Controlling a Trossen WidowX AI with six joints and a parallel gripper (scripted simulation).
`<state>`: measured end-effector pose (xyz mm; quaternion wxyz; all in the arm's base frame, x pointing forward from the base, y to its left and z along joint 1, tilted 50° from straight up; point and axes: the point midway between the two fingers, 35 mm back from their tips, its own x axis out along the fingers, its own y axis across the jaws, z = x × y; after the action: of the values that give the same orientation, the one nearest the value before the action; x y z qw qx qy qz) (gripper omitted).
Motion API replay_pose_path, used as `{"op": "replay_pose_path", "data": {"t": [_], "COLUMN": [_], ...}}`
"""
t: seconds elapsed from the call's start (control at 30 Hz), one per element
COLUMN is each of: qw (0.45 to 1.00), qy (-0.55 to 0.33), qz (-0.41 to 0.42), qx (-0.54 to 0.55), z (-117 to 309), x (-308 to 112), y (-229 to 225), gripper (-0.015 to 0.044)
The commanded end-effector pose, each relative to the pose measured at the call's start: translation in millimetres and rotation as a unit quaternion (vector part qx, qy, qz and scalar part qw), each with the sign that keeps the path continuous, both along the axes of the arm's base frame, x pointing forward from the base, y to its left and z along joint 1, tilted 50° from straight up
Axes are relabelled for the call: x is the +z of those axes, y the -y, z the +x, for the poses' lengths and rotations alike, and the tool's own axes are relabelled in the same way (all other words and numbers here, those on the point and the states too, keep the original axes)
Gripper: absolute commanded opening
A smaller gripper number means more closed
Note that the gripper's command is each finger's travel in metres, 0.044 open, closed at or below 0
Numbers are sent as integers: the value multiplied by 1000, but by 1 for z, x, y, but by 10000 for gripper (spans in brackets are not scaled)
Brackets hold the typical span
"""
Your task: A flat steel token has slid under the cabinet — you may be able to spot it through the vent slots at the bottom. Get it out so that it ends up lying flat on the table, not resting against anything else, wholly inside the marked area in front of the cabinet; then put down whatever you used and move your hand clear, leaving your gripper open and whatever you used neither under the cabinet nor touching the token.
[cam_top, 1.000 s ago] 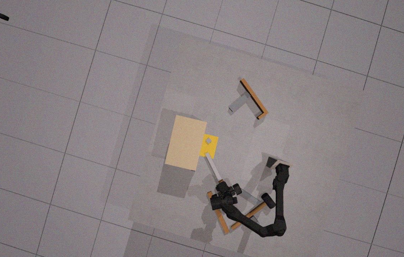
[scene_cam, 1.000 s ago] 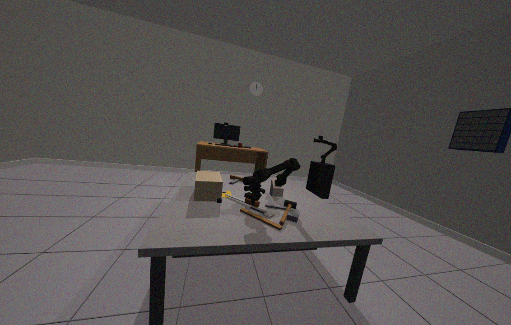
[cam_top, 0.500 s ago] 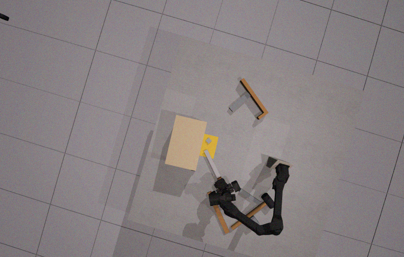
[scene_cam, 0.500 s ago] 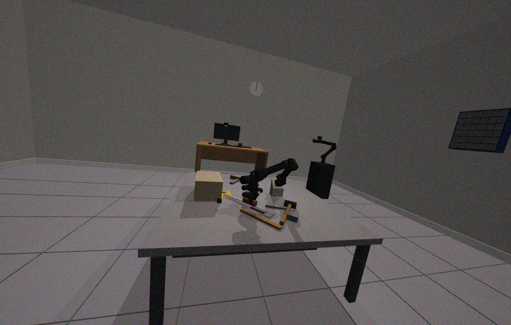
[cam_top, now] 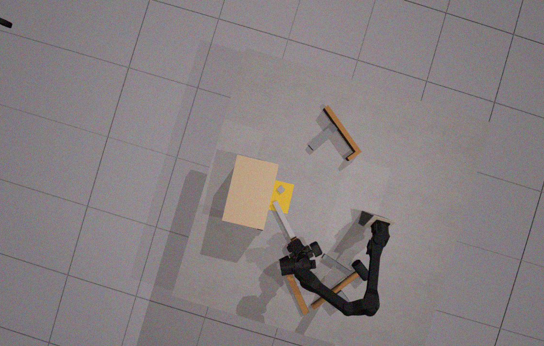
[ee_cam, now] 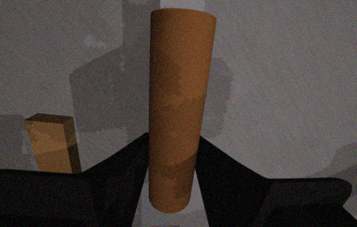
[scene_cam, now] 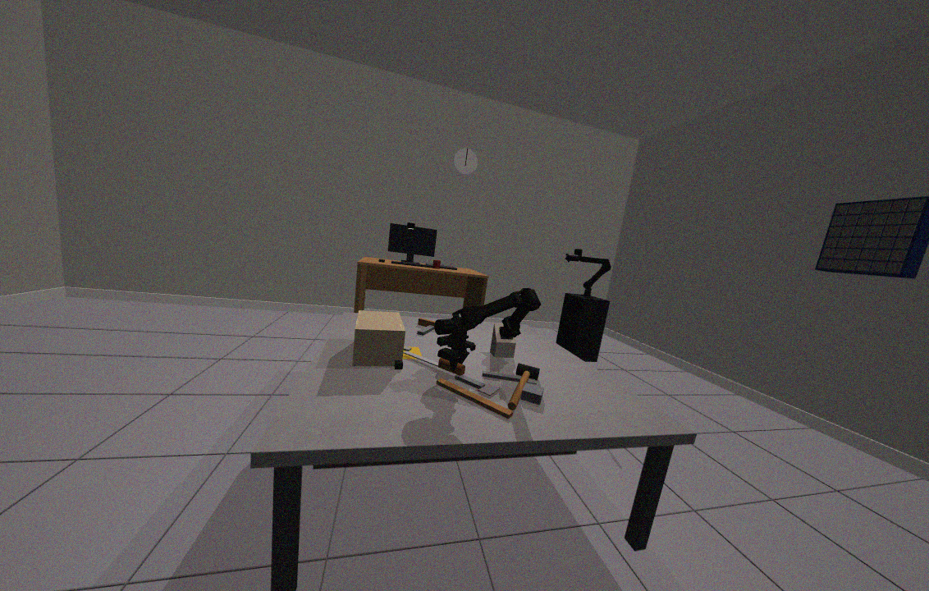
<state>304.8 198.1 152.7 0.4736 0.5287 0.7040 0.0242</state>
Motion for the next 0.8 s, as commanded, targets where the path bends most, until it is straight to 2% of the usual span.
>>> {"op": "replay_pose_path", "data": {"t": [0.0,0.77], "qw": [1000,1000], "qy": [1,8], "qz": [-3,-3], "qx": [-6,-1], "z": [3,14], "x": [-2,-17], "y": [0,6], "gripper": [0,0]}}
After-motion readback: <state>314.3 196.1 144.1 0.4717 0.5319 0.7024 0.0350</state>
